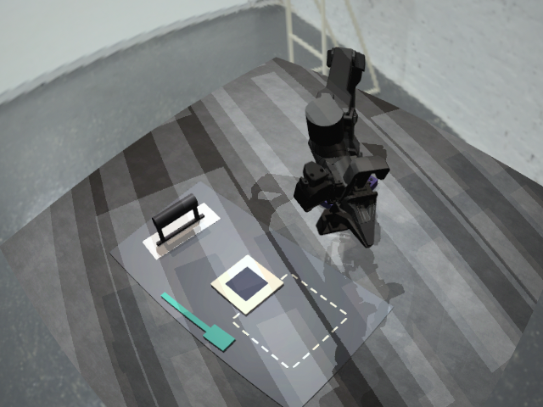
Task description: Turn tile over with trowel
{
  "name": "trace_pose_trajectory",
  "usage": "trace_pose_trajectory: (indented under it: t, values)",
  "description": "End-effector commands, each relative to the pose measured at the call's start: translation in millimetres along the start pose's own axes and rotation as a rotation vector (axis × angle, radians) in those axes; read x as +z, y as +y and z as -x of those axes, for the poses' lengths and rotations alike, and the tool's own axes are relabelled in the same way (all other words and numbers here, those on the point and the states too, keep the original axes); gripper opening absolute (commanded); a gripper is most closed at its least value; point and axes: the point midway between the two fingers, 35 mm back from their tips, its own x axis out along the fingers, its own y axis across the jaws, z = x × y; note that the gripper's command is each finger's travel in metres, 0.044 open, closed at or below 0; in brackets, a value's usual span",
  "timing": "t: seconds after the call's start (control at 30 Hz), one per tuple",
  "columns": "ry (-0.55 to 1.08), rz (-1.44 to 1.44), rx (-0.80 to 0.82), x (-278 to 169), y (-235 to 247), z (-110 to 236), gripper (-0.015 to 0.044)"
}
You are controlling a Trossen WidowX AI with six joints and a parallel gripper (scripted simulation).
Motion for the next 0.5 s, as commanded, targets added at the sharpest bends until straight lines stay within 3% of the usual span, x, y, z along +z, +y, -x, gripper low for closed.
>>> trace_pose_trajectory:
  t: [0.0, 0.03, 0.47]
  values:
    - [0.0, 0.0, 0.0, 0.0, 0.0, 0.0, 0.0079]
    - [0.0, 0.0, 0.0, 0.0, 0.0, 0.0, 0.01]
    - [0.0, 0.0, 0.0, 0.0, 0.0, 0.0, 0.01]
